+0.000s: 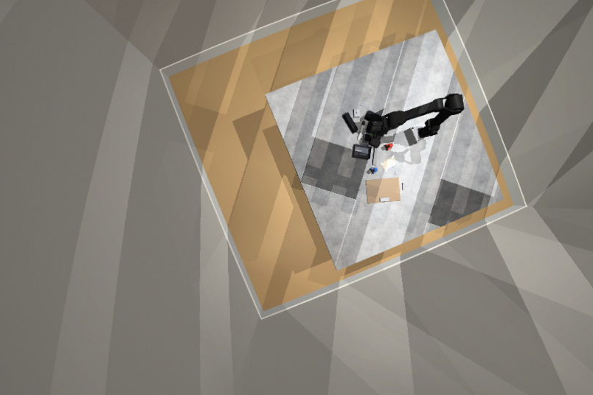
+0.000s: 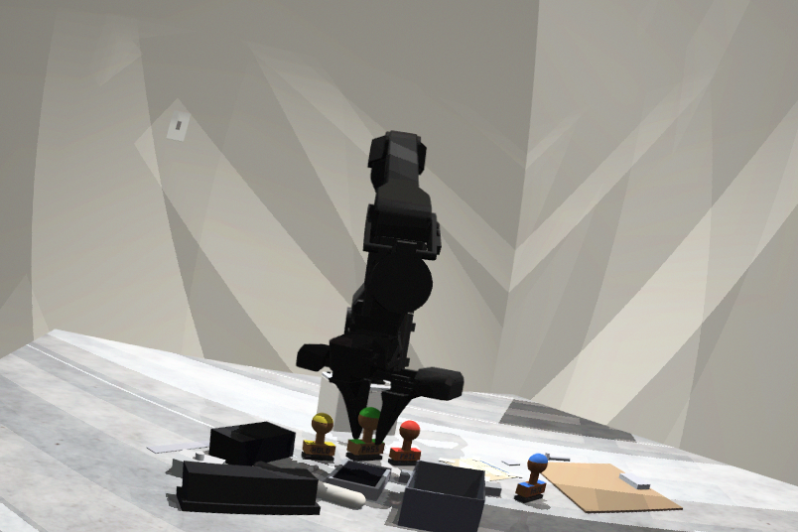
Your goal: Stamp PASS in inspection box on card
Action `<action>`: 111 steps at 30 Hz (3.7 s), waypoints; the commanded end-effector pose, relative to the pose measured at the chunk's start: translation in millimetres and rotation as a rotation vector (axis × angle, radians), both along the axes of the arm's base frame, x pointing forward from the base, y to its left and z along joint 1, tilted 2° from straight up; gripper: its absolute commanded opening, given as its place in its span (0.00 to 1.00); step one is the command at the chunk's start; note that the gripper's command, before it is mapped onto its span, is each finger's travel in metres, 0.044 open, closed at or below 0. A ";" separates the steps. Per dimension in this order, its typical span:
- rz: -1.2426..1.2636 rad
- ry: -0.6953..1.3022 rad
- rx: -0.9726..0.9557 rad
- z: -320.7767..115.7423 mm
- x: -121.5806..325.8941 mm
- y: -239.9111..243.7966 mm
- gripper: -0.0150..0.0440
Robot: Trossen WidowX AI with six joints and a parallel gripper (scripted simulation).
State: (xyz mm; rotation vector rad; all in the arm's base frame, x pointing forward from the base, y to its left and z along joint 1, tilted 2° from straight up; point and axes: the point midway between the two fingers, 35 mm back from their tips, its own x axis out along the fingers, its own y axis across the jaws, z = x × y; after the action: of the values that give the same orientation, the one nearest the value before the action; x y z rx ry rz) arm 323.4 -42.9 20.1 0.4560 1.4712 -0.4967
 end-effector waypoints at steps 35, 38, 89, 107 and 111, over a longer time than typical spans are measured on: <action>0.487 0.018 -0.006 30.8 -14.8 86.4 0.25; 0.582 0.022 -0.006 30.2 -20.0 101.9 0.25; 1.386 0.051 -0.017 10.5 -90.8 213.9 0.25; 1.385 0.050 -0.017 -1.5 -90.1 213.9 0.25; 1.385 0.050 -0.017 -4.2 -90.1 213.9 0.25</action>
State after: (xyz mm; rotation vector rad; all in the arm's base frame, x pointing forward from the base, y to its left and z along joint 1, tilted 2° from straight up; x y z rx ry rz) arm 234.3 171.5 19.7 -0.6157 1.4670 0.5840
